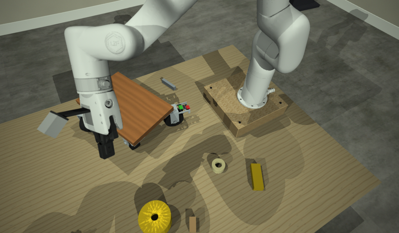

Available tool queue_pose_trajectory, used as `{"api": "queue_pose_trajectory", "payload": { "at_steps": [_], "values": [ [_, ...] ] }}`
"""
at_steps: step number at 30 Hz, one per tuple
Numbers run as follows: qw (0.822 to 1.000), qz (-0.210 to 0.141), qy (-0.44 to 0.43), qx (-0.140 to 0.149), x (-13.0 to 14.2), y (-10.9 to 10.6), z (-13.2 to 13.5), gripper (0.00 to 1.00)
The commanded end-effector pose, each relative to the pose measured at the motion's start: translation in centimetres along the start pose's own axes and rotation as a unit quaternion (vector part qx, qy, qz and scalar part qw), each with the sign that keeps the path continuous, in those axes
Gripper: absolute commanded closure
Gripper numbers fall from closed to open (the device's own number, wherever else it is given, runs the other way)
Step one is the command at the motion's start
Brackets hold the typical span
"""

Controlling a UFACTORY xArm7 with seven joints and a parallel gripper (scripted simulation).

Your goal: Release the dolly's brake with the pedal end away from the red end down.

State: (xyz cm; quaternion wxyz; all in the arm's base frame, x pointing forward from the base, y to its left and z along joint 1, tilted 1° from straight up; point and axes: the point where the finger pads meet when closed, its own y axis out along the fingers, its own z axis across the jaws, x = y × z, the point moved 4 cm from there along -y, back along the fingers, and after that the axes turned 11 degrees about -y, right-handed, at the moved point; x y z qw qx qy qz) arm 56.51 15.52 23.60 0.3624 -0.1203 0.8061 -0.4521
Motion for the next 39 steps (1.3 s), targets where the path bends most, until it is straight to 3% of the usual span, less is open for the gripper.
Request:
{"api": "queue_pose_trajectory", "payload": {
  "at_steps": [1,2,3,5,6,9,10,15,16,17,18,20,21,23,24,26,27,28,29,32,35,39],
  "values": [
    [0.995,-0.034,-0.081,0.037,4.2,-2.8,-0.9,1.0],
    [0.995,-0.034,-0.081,0.037,4.2,-2.8,-0.9,1.0],
    [0.988,-0.066,-0.133,0.048,7.1,-4.2,-1.1,1.0],
    [0.988,-0.066,-0.133,0.048,7.1,-4.2,-1.1,1.0],
    [0.976,-0.1,-0.184,0.056,9.6,-5.2,-1.3,1.0],
    [0.976,-0.1,-0.184,0.056,10.1,-5.5,-1.4,1.0],
    [0.961,-0.134,-0.233,0.061,12.9,-6.5,-1.8,1.0],
    [0.961,-0.134,-0.233,0.061,13.2,-6.7,-1.8,1.0],
    [0.944,-0.166,-0.279,0.061,16.2,-7.7,-2.2,1.0],
    [0.944,-0.166,-0.279,0.061,16.2,-7.7,-2.2,1.0],
    [0.925,-0.196,-0.32,0.058,18.7,-8.5,-2.6,1.0],
    [0.925,-0.196,-0.32,0.058,19.0,-8.6,-2.7,1.0],
    [0.906,-0.223,-0.356,0.053,21.1,-9.1,-3.0,1.0],
    [0.906,-0.223,-0.356,0.053,21.5,-9.2,-3.1,1.0],
    [0.887,-0.246,-0.387,0.047,23.7,-9.7,-3.5,1.0],
    [0.887,-0.246,-0.387,0.047,23.7,-9.7,-3.5,1.0],
    [0.871,-0.264,-0.412,0.041,25.6,-10.1,-3.9,1.0],
    [0.871,-0.264,-0.412,0.041,25.6,-10.1,-3.9,1.0],
    [0.857,-0.279,-0.432,0.035,27.1,-10.3,-4.2,1.0],
    [0.857,-0.279,-0.432,0.035,27.1,-10.3,-4.2,1.0],
    [0.835,-0.3,-0.461,0.024,29.3,-10.6,-4.6,1.0],
    [0.833,-0.302,-0.463,0.023,29.5,-10.6,-4.7,1.0]
  ]
}}
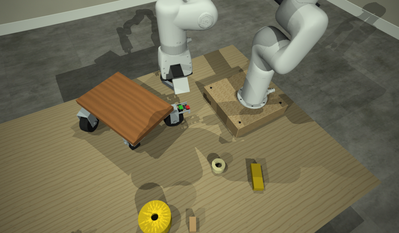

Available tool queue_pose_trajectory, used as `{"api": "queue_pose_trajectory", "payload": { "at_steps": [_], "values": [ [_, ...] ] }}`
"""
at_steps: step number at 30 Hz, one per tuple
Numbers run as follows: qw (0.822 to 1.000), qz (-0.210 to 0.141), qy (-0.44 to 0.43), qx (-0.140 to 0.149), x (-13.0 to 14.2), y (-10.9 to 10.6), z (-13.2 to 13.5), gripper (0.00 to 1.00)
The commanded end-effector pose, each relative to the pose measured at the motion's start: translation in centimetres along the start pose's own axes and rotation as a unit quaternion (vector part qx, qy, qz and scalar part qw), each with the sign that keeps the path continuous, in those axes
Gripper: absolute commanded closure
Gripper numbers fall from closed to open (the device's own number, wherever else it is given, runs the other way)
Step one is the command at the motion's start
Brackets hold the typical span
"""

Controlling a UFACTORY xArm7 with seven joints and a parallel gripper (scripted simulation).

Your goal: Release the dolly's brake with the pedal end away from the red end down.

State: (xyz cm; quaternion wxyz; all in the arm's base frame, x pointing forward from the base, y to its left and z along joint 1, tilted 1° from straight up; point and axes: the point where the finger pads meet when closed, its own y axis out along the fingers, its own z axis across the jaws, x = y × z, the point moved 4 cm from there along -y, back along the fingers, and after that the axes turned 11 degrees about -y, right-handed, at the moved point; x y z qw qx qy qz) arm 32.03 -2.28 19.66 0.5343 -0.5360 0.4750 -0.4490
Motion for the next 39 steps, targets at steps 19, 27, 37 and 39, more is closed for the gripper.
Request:
{"api": "queue_pose_trajectory", "payload": {
  "at_steps": [19,27,37,39],
  "values": [
    [0.999,-0.011,-0.034,0.007,0.42,-0.12,-1.12,1.0],
    [0.994,-0.012,-0.111,0.007,0.47,-0.03,-1.12,1.0],
    [0.941,-0.017,-0.337,0.005,0.63,0.42,-1.11,1.0],
    [0.926,-0.019,-0.377,0.004,0.64,0.58,-1.11,1.0]
  ]
}}
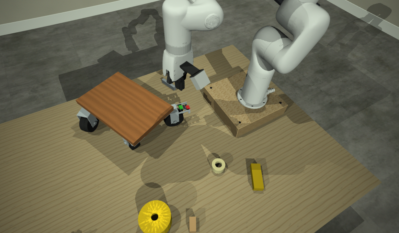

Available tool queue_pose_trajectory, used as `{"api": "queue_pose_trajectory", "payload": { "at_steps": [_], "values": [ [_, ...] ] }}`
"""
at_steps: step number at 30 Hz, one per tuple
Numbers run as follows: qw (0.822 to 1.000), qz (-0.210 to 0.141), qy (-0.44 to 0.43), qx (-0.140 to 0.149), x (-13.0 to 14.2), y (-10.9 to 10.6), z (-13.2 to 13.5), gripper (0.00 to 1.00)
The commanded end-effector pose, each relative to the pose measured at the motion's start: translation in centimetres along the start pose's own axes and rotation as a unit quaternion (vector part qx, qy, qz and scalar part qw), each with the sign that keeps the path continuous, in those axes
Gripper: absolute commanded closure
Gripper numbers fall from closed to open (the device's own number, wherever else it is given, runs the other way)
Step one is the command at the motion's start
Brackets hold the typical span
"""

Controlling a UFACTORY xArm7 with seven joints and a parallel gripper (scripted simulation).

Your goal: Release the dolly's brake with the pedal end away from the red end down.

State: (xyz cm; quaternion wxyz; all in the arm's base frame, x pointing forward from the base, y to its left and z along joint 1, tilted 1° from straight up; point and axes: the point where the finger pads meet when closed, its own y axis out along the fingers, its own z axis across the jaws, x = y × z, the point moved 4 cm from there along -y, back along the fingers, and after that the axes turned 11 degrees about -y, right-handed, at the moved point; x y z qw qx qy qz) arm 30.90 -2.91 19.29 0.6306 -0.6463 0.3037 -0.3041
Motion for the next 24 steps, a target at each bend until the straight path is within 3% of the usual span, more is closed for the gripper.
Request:
{"api": "queue_pose_trajectory", "payload": {
  "at_steps": [1,5,6,13,20,22,23,24],
  "values": [
    [0.99,0.001,-0.139,0.006,0.2,0.3,0.0,1.0],
    [0.984,-0.001,-0.18,0.005,0.2,0.5,0.0,1.0],
    [0.971,-0.002,-0.241,0.005,0.2,0.6,0.0,1.0],
    [0.928,-0.009,-0.372,-0.001,0.1,1.4,0.0,1.0],
    [0.863,-0.013,-0.504,-0.007,-0.1,2.3,0.1,1.0],
    [0.863,-0.013,-0.504,-0.007,-0.1,2.3,0.1,1.0],
    [0.83,-0.014,-0.557,-0.009,-0.1,2.4,0.1,1.0],
    [0.82,-0.015,-0.572,-0.009,-0.1,2.5,0.1,1.0]
  ]
}}
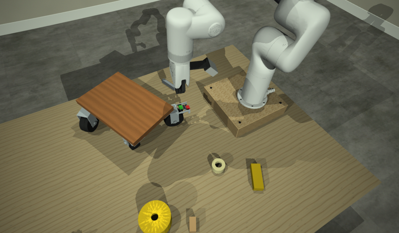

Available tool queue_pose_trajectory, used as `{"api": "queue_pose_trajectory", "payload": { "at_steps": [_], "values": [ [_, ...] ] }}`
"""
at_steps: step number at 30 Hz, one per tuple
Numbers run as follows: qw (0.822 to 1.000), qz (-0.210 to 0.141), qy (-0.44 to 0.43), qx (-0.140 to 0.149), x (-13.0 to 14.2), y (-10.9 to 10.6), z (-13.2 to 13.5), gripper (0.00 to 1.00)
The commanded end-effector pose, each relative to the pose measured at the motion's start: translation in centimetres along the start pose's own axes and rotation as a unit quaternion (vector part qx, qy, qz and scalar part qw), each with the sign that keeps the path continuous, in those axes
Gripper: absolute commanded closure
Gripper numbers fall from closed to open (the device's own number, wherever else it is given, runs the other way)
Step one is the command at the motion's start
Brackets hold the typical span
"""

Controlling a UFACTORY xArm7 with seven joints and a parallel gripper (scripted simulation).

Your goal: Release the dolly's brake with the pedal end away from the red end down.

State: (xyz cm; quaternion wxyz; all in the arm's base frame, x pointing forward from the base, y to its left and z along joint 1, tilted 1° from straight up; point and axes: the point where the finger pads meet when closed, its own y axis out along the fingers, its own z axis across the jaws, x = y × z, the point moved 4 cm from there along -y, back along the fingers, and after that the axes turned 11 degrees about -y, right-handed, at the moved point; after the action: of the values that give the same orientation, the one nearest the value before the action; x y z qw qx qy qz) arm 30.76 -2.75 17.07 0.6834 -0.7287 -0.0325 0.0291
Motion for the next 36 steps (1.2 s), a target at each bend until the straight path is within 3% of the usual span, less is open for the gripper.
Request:
{"api": "queue_pose_trajectory", "payload": {
  "at_steps": [1,7,13,15,16,22,30,32,33,36],
  "values": [
    [0.99,-0.005,-0.139,0.007,0.09,0.43,0.0,1.0],
    [0.966,-0.008,-0.26,0.002,0.02,0.93,0.17,1.0],
    [0.925,-0.01,-0.379,-0.001,-0.02,1.18,0.25,1.0],
    [0.925,-0.01,-0.379,-0.001,-0.02,1.18,0.25,1.0],
    [0.9,-0.011,-0.435,-0.001,-0.03,1.19,0.25,1.0],
    [0.844,-0.013,-0.537,0.0,-0.04,1.22,0.24,1.0],
    [0.745,-0.016,-0.666,0.01,0.0,1.22,0.14,1.0],
    [0.745,-0.016,-0.666,0.01,0.0,1.22,0.14,1.0],
    [0.705,-0.018,-0.709,0.018,0.05,1.22,0.08,1.0],
    [0.673,-0.021,-0.739,0.028,0.1,1.23,0.02,1.0]
  ]
}}
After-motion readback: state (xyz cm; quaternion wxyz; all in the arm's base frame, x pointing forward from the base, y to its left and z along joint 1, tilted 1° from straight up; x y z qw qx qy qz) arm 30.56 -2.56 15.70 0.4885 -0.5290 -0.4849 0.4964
